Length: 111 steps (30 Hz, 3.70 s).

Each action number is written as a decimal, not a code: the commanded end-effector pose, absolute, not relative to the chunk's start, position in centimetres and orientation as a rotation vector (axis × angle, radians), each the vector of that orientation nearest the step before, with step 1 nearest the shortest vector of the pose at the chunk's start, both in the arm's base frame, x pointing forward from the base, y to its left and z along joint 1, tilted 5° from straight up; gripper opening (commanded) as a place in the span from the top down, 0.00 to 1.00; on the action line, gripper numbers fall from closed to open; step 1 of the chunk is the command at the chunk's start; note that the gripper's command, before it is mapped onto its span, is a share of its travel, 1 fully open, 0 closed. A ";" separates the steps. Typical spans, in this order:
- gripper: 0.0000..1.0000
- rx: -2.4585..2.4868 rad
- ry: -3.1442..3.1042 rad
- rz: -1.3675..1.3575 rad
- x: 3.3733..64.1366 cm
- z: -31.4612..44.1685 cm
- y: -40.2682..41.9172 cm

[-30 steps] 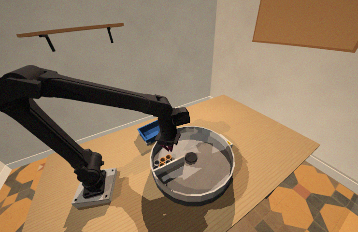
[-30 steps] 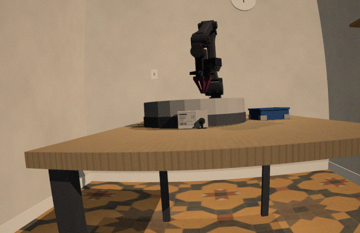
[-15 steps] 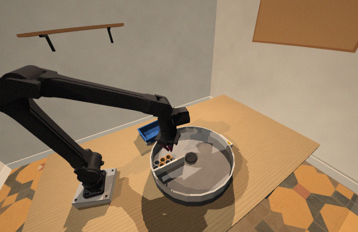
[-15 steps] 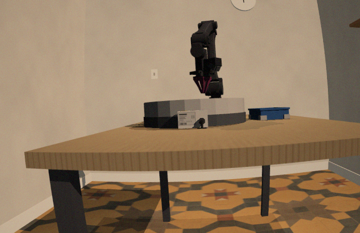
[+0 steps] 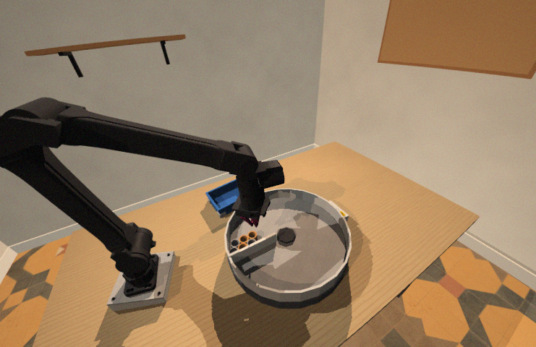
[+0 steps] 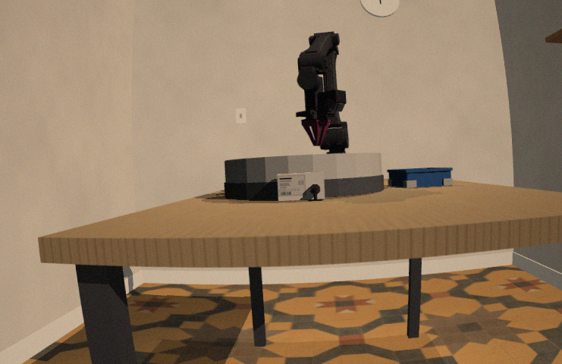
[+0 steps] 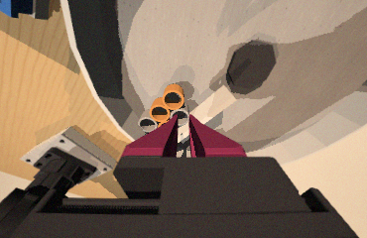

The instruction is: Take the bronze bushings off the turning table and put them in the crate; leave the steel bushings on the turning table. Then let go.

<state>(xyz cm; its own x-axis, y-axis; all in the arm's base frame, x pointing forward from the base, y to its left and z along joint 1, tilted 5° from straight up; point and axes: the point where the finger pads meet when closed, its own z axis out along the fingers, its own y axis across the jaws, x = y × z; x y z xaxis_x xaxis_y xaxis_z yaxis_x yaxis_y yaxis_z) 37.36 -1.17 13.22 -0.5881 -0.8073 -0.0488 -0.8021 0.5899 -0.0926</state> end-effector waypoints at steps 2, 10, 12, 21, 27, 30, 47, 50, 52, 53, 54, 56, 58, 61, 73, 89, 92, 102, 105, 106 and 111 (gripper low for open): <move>0.87 -1.362 2.711 -0.106 37.2 13.7 -0.9; 0.87 -1.369 2.723 -0.095 37.1 13.1 -1.0; 0.87 -1.369 2.723 -0.095 37.1 13.1 -1.0; 0.87 -1.369 2.723 -0.095 37.1 13.1 -1.0; 0.87 -1.369 2.723 -0.095 37.1 13.1 -1.0; 0.87 -1.369 2.723 -0.095 37.1 13.1 -1.0; 0.87 -1.360 2.707 -0.110 36.8 13.8 -1.1; 0.87 -1.362 2.711 -0.106 36.8 13.6 -1.1; 0.87 -1.372 2.730 -0.090 36.8 12.8 -1.1; 0.87 -1.372 2.730 -0.090 36.8 12.8 -1.1; 0.87 -1.372 2.730 -0.090 36.8 12.8 -1.1; 0.87 -1.372 2.730 -0.090 36.8 12.8 -1.1; 0.87 -1.372 2.730 -0.090 36.8 12.8 -1.1; 0.87 -1.372 2.730 -0.090 36.8 12.8 -1.1; 0.87 -1.372 2.730 -0.090 36.8 12.8 -1.1; 0.87 -1.371 2.728 -0.092 37.0 12.0 -1.2; 0.87 -1.371 2.728 -0.092 37.1 10.6 -1.3; 0.87 -1.363 2.713 -0.105 36.9 10.9 -1.4; 0.87 -1.367 2.721 -0.098 36.9 10.6 -1.4; 0.87 -1.367 2.721 -0.098 36.9 10.6 -1.4; 0.87 -1.367 2.721 -0.098 36.9 10.6 -1.4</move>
<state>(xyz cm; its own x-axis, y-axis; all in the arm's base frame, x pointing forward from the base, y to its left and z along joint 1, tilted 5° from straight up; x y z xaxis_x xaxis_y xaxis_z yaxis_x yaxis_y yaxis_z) 37.14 -1.16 10.34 -0.5881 -0.8073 -0.0490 -0.8021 0.5899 -0.0929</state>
